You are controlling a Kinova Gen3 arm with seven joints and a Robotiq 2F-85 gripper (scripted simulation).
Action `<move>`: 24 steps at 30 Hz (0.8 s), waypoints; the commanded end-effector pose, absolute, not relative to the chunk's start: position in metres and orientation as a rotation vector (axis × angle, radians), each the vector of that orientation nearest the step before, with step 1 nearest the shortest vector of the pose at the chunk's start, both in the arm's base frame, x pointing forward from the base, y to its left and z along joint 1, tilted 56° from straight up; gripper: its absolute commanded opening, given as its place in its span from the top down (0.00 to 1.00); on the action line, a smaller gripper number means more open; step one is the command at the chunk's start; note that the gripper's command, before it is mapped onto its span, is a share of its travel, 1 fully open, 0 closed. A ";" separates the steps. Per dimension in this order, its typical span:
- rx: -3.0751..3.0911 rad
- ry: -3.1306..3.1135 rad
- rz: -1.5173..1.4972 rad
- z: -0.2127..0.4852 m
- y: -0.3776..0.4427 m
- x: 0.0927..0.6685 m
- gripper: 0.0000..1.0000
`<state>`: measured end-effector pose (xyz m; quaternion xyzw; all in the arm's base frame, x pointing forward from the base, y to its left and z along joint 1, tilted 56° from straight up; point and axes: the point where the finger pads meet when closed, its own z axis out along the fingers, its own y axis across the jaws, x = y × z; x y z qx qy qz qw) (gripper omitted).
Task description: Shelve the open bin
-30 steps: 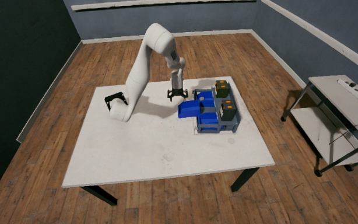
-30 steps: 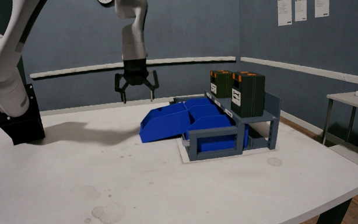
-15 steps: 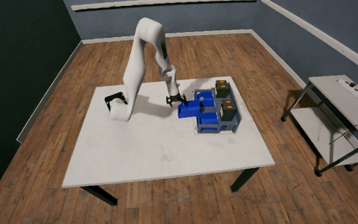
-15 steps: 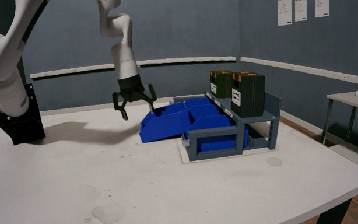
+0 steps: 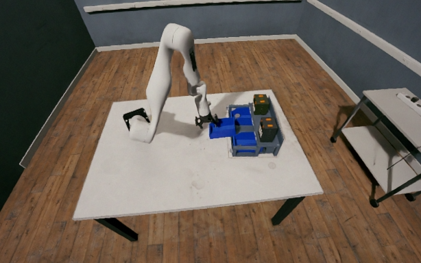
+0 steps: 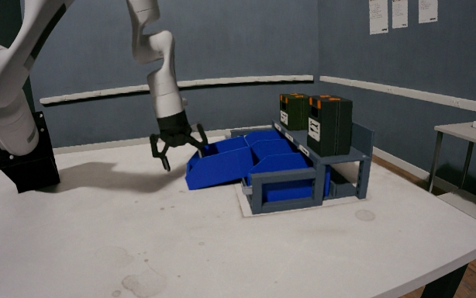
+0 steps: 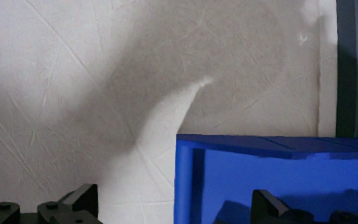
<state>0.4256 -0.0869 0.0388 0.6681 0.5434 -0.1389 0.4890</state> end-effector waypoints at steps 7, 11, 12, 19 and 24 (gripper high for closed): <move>1.622 1.321 -0.337 0.045 -0.079 0.424 0.00; 1.622 1.321 -0.337 0.045 -0.079 0.424 0.00; 1.622 1.321 -0.337 0.045 -0.079 0.424 0.00; 1.622 1.321 -0.337 0.045 -0.079 0.424 0.00; 1.622 1.321 -0.337 0.048 -0.075 0.424 0.00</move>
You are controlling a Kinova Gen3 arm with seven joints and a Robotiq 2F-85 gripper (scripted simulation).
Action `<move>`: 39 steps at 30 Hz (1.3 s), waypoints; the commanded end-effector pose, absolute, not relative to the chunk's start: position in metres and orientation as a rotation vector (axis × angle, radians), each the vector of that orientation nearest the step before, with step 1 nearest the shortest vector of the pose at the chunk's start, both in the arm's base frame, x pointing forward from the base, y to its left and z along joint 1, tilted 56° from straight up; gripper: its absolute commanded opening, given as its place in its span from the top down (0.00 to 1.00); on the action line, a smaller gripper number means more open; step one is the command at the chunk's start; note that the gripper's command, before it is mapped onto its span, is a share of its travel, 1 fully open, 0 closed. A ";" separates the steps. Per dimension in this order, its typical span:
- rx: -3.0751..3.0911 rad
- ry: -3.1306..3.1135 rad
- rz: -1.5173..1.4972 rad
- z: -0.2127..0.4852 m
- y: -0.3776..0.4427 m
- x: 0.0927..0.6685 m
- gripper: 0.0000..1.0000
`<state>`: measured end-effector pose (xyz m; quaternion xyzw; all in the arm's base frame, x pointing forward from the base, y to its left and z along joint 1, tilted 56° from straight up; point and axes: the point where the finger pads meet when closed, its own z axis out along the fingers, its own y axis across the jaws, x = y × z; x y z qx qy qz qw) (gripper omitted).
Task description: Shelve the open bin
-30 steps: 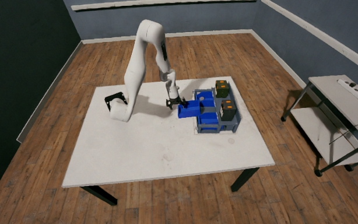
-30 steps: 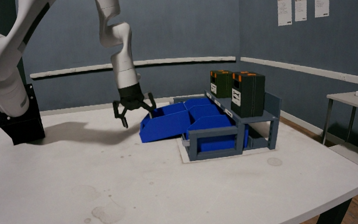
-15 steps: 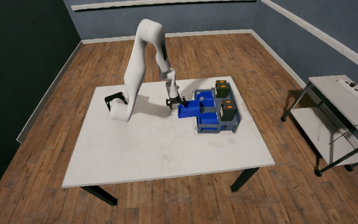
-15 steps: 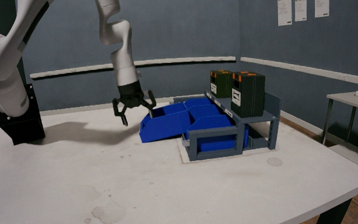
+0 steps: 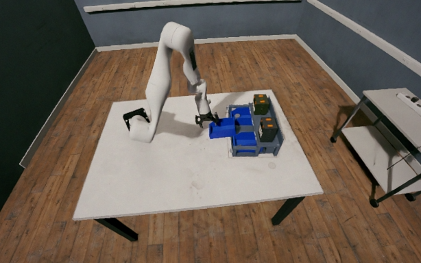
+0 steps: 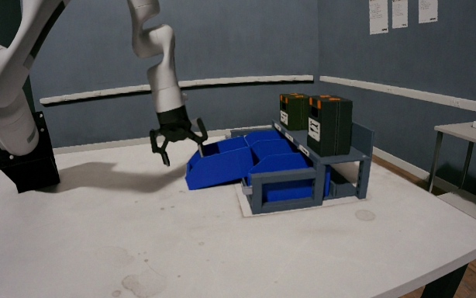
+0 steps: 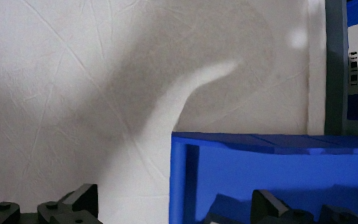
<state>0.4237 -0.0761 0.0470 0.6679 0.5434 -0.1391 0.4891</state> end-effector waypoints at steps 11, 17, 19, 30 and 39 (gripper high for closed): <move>1.622 1.321 -0.337 0.048 -0.075 0.424 0.00; 1.622 1.321 -0.337 0.049 -0.073 0.424 0.00; 1.622 1.321 -0.337 0.049 -0.073 0.424 0.00; 1.622 1.321 -0.337 0.048 -0.074 0.424 0.00; 1.622 1.321 -0.337 0.044 -0.081 0.427 0.00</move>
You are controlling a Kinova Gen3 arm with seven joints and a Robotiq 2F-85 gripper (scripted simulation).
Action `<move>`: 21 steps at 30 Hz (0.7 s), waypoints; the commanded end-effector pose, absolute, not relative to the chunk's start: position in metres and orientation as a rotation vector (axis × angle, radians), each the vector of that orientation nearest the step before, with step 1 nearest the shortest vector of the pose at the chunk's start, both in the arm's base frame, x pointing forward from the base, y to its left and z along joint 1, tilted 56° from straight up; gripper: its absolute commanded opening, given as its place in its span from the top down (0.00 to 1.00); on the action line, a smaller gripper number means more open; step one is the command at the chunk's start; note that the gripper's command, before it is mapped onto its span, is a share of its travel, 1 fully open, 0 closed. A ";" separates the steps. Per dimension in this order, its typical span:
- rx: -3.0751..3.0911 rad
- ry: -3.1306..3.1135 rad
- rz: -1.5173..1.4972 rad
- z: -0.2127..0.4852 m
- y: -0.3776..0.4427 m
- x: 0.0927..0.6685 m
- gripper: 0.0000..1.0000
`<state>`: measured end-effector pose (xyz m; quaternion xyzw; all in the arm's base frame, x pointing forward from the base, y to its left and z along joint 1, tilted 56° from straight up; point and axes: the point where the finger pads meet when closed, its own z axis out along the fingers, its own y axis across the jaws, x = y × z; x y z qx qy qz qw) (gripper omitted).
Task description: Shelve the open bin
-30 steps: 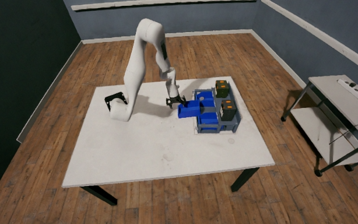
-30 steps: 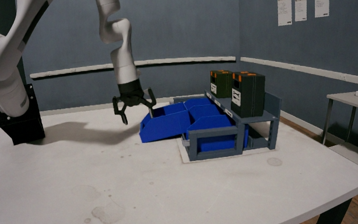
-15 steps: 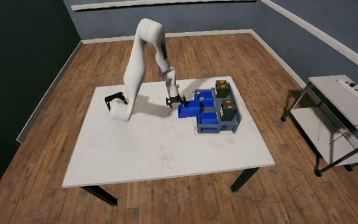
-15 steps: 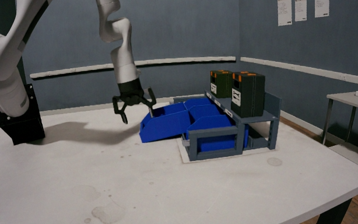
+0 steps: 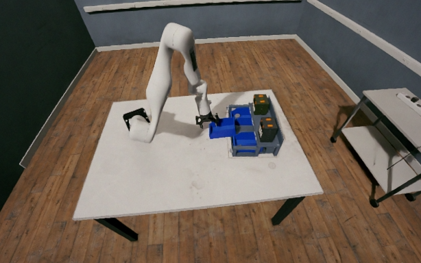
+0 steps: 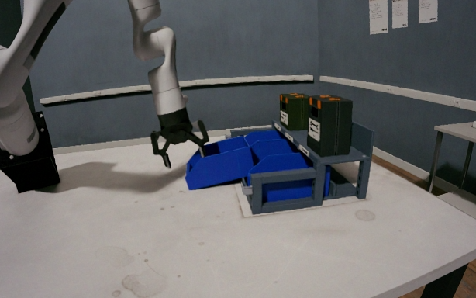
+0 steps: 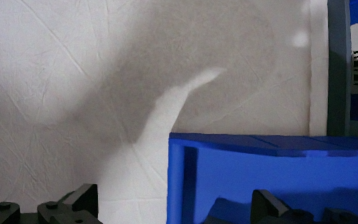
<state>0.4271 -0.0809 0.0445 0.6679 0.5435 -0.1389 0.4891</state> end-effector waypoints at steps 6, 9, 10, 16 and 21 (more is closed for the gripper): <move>1.622 1.321 -0.337 0.044 -0.081 0.427 0.00; 1.622 1.321 -0.337 0.043 -0.084 0.429 0.00; 1.622 1.321 -0.337 0.042 -0.085 0.429 0.00; 1.622 1.321 -0.337 0.040 -0.089 0.431 0.00; 1.622 1.321 -0.337 0.040 -0.089 0.431 0.00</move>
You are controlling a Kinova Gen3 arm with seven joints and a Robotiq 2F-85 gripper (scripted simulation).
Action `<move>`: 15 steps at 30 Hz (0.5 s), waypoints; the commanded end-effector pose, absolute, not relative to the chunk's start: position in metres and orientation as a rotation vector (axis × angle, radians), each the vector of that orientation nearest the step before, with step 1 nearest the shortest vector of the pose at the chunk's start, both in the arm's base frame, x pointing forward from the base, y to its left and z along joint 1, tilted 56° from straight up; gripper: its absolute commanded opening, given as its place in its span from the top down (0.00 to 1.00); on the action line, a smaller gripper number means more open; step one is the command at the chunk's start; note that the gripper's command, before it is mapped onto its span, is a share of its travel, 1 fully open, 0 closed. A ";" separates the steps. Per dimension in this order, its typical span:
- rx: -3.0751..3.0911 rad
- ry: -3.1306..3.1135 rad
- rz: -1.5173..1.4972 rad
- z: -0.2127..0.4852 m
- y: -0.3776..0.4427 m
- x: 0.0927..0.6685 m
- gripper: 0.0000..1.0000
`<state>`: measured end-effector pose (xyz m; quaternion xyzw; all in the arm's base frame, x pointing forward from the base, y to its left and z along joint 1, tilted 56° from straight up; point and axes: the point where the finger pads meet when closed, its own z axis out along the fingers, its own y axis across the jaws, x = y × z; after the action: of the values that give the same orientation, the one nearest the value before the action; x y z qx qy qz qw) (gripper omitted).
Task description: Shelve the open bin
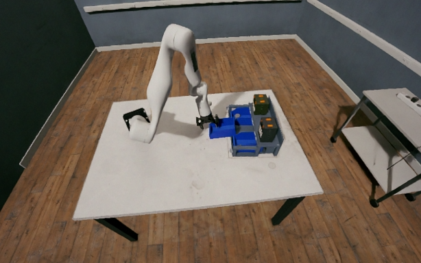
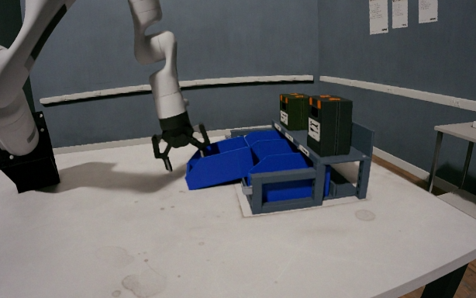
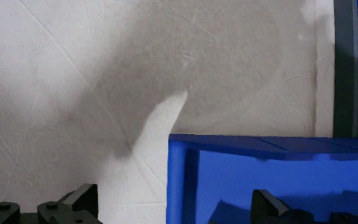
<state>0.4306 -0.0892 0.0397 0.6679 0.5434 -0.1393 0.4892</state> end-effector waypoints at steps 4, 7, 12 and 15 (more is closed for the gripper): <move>1.622 1.321 -0.337 0.039 -0.089 0.431 0.00; 1.622 1.321 -0.337 0.038 -0.091 0.432 0.00; 1.622 1.321 -0.337 0.038 -0.092 0.432 0.00; 1.622 1.321 -0.337 0.038 -0.092 0.432 0.00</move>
<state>0.4320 -0.0924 0.0379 0.6678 0.5434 -0.1393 0.4892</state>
